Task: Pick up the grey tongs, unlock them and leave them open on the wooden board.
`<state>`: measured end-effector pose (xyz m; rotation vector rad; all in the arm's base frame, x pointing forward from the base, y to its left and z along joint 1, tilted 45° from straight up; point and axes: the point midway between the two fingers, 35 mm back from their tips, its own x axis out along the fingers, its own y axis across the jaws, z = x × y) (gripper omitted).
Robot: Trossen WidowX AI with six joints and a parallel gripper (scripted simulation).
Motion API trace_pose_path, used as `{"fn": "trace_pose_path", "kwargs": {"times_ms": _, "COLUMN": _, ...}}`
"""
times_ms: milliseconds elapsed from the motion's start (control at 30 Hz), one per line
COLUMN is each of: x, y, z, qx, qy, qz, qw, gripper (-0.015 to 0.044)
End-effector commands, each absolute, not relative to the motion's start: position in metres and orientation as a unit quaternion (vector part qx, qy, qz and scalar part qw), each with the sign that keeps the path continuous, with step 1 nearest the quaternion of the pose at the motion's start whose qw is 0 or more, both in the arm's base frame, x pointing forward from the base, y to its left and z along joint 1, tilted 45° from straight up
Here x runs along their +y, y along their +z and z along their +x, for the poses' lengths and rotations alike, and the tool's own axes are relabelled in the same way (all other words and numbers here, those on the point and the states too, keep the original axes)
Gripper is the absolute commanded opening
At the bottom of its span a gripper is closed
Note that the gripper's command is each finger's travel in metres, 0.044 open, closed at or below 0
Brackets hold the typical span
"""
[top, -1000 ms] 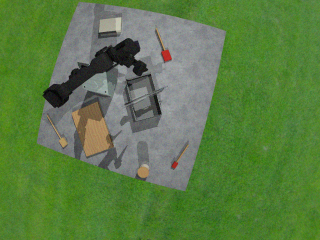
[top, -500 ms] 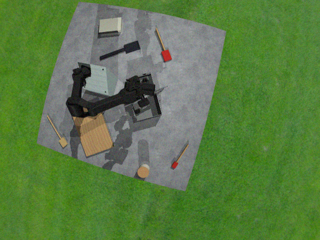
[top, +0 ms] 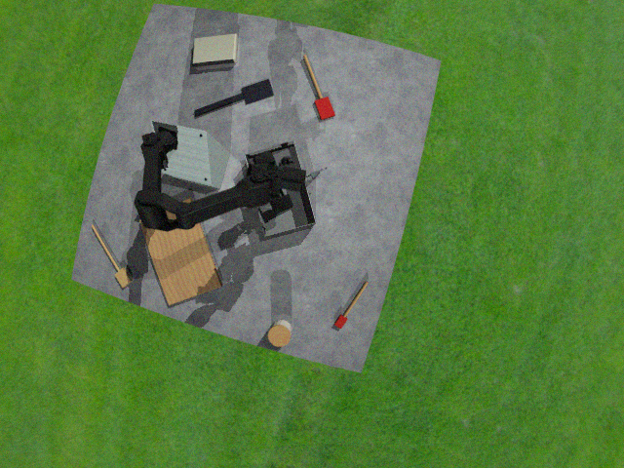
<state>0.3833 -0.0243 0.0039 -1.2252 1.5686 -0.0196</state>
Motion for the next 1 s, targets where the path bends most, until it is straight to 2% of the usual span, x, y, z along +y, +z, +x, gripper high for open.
{"fn": "trace_pose_path", "kwargs": {"times_ms": 0, "x": -0.026, "y": 0.003, "z": 0.385, "qx": 0.66, "qy": -0.012, "qz": -0.516, "qw": 0.546, "gripper": 0.044}}
{"fn": "trace_pose_path", "kwargs": {"times_ms": 967, "x": -0.059, "y": -0.03, "z": 0.392, "qx": 0.66, "qy": -0.012, "qz": -0.516, "qw": 0.546, "gripper": 0.044}}
